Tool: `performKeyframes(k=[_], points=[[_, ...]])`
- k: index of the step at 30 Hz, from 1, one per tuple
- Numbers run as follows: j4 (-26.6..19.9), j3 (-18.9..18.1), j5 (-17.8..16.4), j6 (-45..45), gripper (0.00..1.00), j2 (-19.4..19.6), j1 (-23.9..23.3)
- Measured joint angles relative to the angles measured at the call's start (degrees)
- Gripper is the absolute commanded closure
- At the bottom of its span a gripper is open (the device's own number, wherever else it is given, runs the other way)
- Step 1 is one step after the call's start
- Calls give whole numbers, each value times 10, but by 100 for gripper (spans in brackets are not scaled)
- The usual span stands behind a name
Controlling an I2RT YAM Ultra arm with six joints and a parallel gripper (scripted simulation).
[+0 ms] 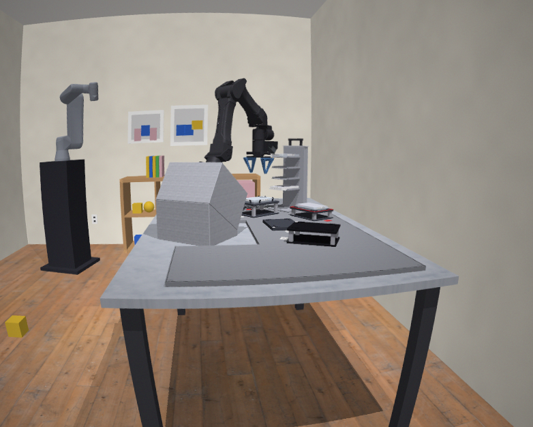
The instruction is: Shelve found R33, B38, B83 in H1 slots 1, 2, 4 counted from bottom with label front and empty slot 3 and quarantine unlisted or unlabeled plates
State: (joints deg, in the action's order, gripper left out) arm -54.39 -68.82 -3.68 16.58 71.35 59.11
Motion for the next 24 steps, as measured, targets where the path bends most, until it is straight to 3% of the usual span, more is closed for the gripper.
performKeyframes(k=[18, 24], points=[[-92, -68, -4, -7, 0, -25, -8], [-103, -66, -14, -21, 0, -32, -34]])
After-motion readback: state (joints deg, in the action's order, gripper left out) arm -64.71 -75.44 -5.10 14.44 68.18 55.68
